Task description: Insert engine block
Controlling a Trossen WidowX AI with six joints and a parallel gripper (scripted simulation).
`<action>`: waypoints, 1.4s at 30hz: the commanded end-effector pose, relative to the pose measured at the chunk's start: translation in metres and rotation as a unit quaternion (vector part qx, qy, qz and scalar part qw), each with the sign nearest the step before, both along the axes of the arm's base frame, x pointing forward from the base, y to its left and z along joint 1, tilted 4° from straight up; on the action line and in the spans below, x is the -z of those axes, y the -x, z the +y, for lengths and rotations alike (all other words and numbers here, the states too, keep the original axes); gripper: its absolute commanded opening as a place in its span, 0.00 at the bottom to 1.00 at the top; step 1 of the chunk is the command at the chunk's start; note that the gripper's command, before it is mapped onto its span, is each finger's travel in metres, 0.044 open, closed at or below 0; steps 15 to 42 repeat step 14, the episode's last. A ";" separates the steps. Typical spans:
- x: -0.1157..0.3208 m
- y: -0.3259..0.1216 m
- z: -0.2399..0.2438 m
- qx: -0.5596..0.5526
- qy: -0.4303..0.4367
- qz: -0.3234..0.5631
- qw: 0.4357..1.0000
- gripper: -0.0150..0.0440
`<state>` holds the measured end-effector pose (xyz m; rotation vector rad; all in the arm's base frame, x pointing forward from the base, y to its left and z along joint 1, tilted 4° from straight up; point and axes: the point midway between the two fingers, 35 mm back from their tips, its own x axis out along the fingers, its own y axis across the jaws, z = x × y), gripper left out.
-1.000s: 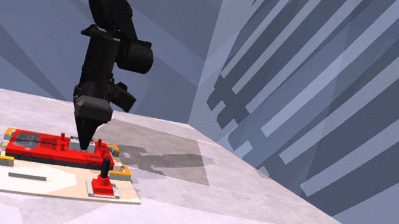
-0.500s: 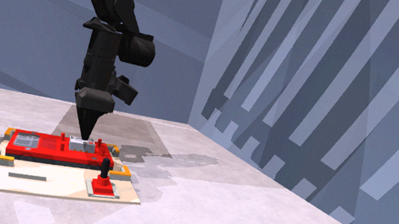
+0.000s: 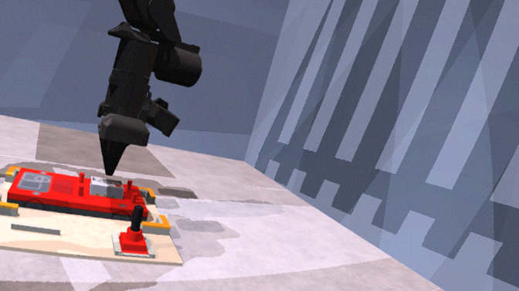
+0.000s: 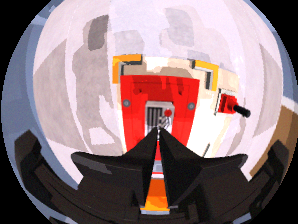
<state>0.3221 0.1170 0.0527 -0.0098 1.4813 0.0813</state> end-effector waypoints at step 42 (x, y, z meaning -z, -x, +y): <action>0.000 0.000 -0.001 0.002 0.002 0.000 1.000 0.30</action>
